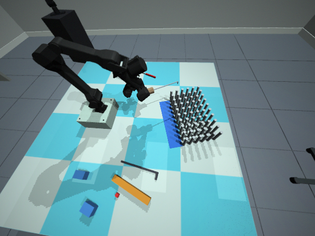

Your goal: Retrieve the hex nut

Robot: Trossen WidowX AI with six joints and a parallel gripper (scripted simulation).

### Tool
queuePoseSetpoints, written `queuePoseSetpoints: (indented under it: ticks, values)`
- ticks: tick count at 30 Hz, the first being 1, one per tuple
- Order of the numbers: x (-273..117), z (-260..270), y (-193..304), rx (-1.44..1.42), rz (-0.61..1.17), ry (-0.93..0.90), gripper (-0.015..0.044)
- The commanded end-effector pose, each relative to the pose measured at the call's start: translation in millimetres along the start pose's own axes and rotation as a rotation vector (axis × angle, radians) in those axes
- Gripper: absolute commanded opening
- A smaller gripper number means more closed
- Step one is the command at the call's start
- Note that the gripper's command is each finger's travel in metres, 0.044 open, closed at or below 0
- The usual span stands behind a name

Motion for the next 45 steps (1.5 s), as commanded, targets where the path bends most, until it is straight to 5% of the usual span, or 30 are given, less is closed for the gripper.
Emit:
queuePoseSetpoints:
  ticks: [1, 22, 45]
  values:
    - [-7, 12, -11, 0.034, 0.007, -0.017, 0.0000]
    - [-30, 59, -71, 0.232, 0.028, -0.108, 0.0000]
    - [94, 66, -129, 0.229, 0.031, -0.106, 0.0000]
Point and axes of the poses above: the point midway between the two fingers, 35 mm back from their tips, its own x axis out along the fingers, its own z axis across the jaws, y = z × x, the point moved 2 cm from there along -x, back along the fingers, and after that the axes turned 6 degrees about x, right-handed, at the moved point
